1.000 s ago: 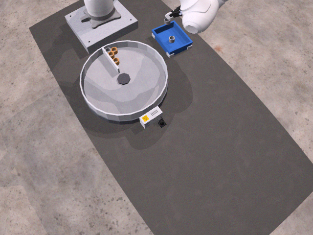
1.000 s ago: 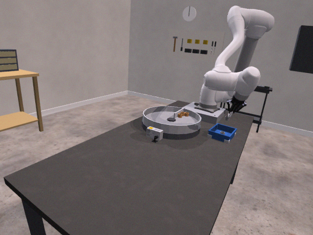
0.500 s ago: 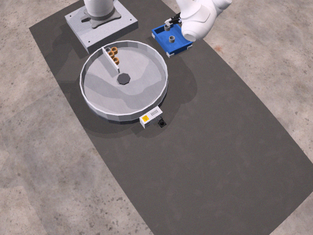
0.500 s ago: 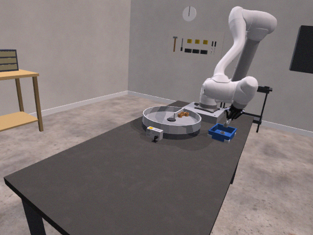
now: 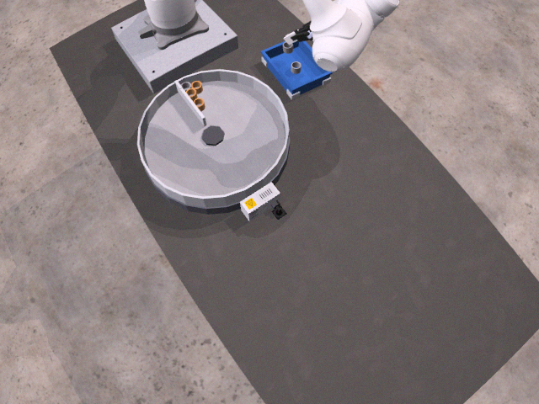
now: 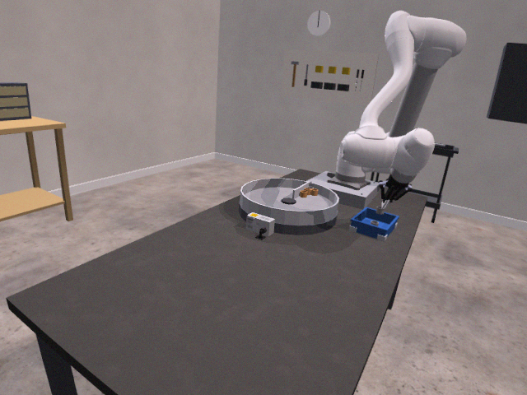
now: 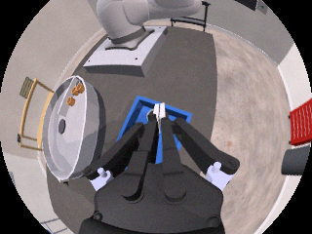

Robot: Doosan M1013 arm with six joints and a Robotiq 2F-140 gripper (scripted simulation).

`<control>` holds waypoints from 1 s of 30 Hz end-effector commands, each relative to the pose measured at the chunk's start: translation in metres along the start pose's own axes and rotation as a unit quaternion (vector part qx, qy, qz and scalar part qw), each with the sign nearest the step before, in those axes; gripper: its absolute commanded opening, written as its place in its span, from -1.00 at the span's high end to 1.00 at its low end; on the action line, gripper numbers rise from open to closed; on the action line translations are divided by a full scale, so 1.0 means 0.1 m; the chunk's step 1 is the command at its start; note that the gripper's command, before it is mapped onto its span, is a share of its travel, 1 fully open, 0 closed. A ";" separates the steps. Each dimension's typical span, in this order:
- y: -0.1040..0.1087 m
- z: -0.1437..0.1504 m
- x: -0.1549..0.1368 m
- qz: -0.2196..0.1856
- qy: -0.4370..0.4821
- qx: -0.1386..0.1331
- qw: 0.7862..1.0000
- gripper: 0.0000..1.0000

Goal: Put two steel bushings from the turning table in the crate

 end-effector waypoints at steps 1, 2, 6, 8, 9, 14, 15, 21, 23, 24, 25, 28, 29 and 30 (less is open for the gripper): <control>0.00 0.00 0.00 0.000 0.000 0.000 1.000 1.00; 0.00 0.00 0.00 0.000 0.000 0.000 1.000 1.00; 0.00 0.00 0.00 0.000 0.000 0.000 1.000 1.00; 0.00 0.00 0.00 0.000 0.000 0.000 1.000 1.00; 0.00 0.00 0.00 0.000 0.000 0.000 1.000 1.00; 0.00 0.00 0.00 0.000 0.000 0.000 1.000 1.00; 0.00 0.00 0.00 0.000 0.000 0.000 1.000 1.00; 0.00 0.00 0.00 0.000 0.000 0.000 1.000 1.00; 0.00 0.00 0.00 0.000 0.000 0.000 1.000 1.00; -0.01 0.00 -0.01 0.000 0.000 0.000 1.000 1.00; -0.01 0.00 -0.01 0.000 0.000 0.000 1.000 1.00; -0.02 0.00 -0.01 0.000 0.000 0.000 1.000 1.00; -0.02 0.00 -0.02 0.000 0.000 0.000 1.000 1.00; -0.03 0.00 -0.02 0.000 0.000 0.000 1.000 1.00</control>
Point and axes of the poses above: the point where the finger pads meet when closed, its own y axis back along the fingers, its own z axis across the jaws, x = y × z, the point moved 6 cm from there along y, back along the fingers
